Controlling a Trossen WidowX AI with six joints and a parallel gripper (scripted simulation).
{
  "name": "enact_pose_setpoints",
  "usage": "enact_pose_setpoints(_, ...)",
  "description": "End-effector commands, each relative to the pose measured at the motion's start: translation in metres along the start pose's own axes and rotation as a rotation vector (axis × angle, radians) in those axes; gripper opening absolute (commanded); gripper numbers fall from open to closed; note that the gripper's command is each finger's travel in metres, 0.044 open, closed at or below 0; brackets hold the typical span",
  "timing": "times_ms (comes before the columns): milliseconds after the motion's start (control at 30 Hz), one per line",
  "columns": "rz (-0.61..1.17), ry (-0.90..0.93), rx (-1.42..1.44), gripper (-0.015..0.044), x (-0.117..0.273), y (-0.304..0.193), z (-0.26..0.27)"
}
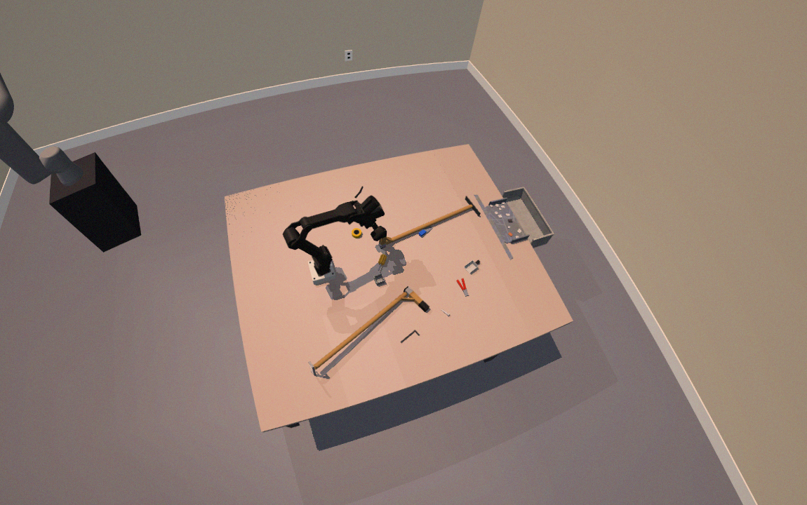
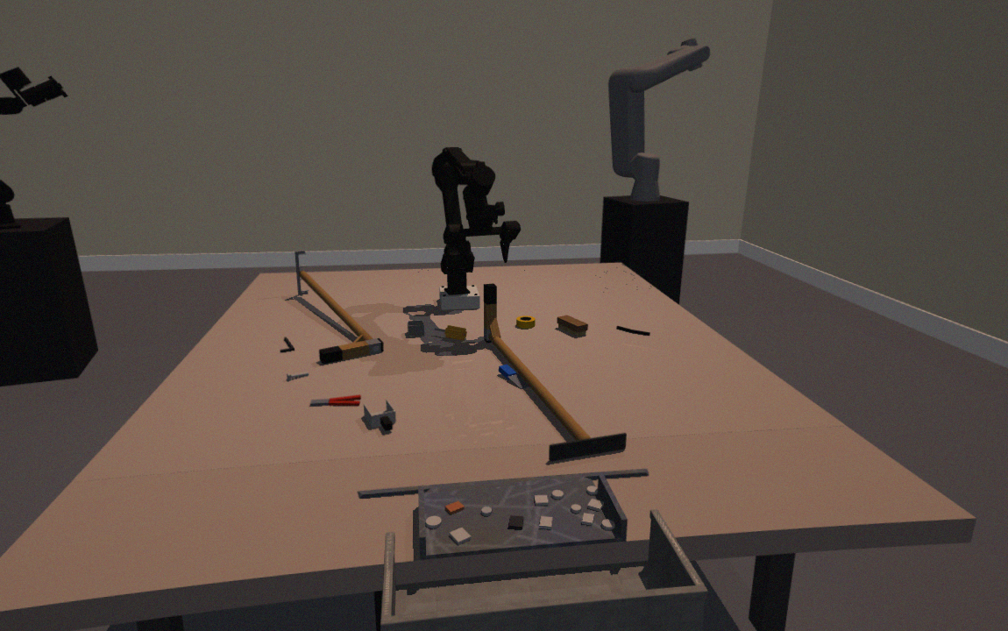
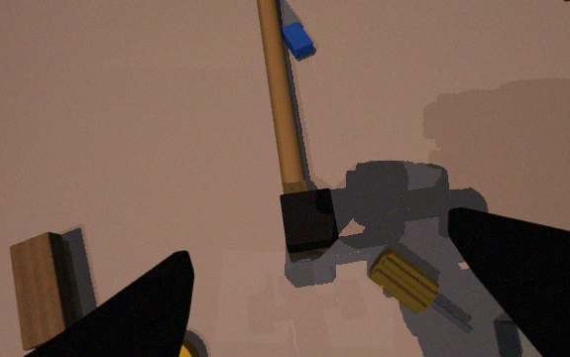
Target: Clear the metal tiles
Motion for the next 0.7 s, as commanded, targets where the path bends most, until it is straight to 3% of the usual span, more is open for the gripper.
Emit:
enact_pose_setpoints(0,-0.011,-0.007,-0.011,0.044,0.001,-0.01,-0.002)
enact_pose_setpoints(667,-0.013,-0.007,-0.013,0.044,-0.032,-0.035,-0.004)
Point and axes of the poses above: the point midway between the two fingers, 35 mm back from their tips, its own x axis back along the fingers, its own z axis across the jaws, y = z × x, the point moved 3 cm from there along x, back along the fingers, and after that the axes turned 5 degrees about -x, right-handed, at the moved point
